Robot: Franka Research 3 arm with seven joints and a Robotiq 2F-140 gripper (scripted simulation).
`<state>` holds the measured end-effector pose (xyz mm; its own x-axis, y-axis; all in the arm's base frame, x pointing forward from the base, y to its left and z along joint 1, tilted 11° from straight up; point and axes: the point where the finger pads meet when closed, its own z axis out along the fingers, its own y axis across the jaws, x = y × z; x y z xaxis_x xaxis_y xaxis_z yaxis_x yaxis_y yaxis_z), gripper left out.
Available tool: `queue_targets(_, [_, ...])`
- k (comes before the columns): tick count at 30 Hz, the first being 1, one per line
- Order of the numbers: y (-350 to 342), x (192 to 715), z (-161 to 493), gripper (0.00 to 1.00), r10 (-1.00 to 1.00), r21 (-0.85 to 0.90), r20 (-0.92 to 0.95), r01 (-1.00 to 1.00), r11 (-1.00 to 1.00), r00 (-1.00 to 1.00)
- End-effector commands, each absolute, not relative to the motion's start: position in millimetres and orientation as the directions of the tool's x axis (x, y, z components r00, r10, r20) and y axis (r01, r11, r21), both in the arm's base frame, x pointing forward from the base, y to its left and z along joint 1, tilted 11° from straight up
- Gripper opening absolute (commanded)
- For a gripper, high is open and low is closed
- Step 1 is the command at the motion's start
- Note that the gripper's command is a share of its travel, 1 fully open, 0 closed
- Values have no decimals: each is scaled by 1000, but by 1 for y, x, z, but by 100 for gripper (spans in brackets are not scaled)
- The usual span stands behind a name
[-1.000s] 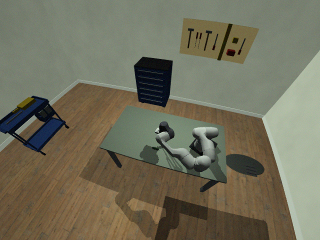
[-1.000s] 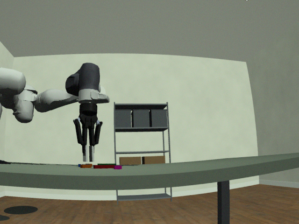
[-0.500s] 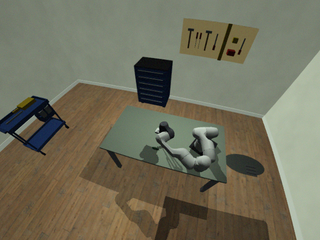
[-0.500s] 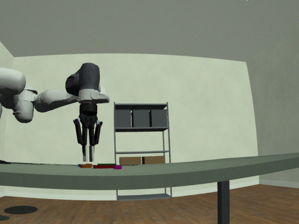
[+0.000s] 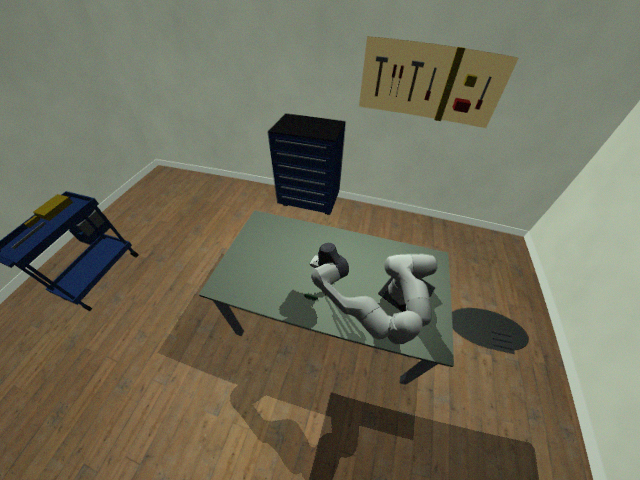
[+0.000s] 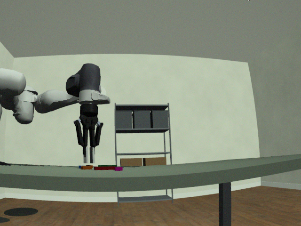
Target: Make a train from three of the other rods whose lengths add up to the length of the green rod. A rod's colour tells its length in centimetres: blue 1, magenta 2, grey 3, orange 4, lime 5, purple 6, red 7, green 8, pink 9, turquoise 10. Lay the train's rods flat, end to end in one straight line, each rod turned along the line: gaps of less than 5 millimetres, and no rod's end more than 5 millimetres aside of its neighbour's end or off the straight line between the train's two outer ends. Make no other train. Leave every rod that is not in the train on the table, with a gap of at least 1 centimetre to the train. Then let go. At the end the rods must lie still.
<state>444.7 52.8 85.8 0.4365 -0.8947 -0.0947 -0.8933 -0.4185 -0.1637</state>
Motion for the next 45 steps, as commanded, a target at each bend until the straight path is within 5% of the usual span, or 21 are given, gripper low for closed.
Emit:
queue_targets(1, [53, 445, 85, 15, -894, -165, -91, -892, -420, 438])
queue_targets(45, [55, 447, 69, 15, -894, -165, -91, -892, -420, 438])
